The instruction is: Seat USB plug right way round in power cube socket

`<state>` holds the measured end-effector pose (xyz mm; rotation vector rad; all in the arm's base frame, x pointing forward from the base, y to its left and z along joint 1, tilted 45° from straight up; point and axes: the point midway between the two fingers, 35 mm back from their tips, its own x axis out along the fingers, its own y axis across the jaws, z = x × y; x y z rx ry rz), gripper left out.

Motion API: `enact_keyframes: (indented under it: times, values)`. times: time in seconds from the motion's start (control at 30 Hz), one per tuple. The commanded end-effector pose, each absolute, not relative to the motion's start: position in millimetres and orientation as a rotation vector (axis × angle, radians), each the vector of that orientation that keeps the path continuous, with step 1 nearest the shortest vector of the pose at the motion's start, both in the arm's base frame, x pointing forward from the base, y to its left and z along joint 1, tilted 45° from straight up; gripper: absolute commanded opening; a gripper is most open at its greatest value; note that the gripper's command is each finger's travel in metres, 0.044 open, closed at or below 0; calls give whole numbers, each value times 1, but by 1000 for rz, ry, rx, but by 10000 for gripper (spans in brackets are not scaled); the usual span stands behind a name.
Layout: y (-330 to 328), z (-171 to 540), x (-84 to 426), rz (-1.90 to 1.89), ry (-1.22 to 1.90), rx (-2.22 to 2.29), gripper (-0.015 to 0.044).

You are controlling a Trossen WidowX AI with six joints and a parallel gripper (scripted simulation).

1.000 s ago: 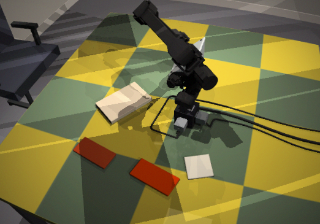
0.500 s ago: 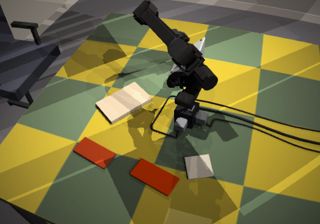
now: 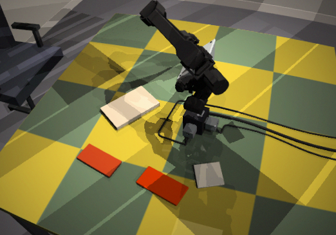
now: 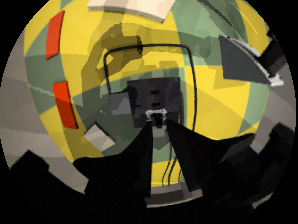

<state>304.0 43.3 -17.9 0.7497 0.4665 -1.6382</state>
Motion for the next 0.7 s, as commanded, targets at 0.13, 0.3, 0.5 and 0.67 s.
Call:
enact_keyframes:
  times: [0.13,0.3,0.5,0.67]
  values:
    - [43,-18,304,-1638,466,750,95]
    - [43,-18,304,-1638,466,750,95]
    - [46,-15,304,-1638,467,750,95]
    - [50,-11,305,-1638,467,750,95]
